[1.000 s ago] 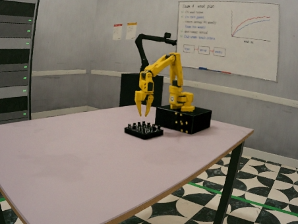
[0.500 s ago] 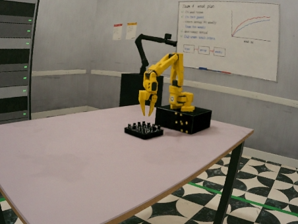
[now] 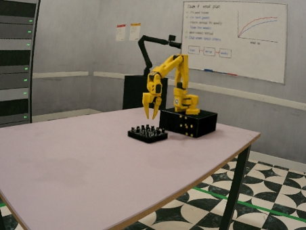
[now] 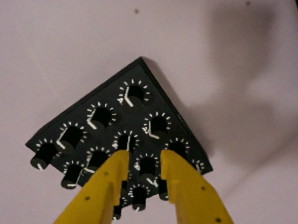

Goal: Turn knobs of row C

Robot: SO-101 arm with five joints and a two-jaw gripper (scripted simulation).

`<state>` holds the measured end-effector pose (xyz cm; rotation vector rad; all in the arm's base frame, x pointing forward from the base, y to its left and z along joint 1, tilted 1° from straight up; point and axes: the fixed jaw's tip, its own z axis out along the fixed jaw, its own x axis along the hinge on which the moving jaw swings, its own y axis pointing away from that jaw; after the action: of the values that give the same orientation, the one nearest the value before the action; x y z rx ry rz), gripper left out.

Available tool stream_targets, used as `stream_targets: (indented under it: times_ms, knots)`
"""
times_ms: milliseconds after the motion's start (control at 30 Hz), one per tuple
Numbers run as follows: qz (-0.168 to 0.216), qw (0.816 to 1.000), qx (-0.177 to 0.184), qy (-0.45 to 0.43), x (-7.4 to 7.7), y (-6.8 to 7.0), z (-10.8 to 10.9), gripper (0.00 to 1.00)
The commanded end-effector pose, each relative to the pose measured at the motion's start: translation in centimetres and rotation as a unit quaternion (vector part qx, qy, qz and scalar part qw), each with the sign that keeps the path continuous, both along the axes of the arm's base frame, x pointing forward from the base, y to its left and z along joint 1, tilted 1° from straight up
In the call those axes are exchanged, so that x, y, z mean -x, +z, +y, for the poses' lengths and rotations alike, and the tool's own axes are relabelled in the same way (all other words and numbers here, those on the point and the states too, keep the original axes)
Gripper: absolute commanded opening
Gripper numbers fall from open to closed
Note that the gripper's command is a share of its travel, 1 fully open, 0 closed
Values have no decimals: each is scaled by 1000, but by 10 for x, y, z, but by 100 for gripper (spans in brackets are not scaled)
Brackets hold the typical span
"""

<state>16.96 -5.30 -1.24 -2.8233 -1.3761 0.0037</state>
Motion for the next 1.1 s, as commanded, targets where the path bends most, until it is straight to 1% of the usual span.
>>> stream_targets:
  times_ms: [0, 467, 1067]
  knots:
    - [-7, 1000, 1, -10, 0, 1, -1, 8]
    - [-7, 999, 1, -46, 0, 1, 0, 8]
    - [-7, 989, 1, -149, 1, 1, 1, 8]
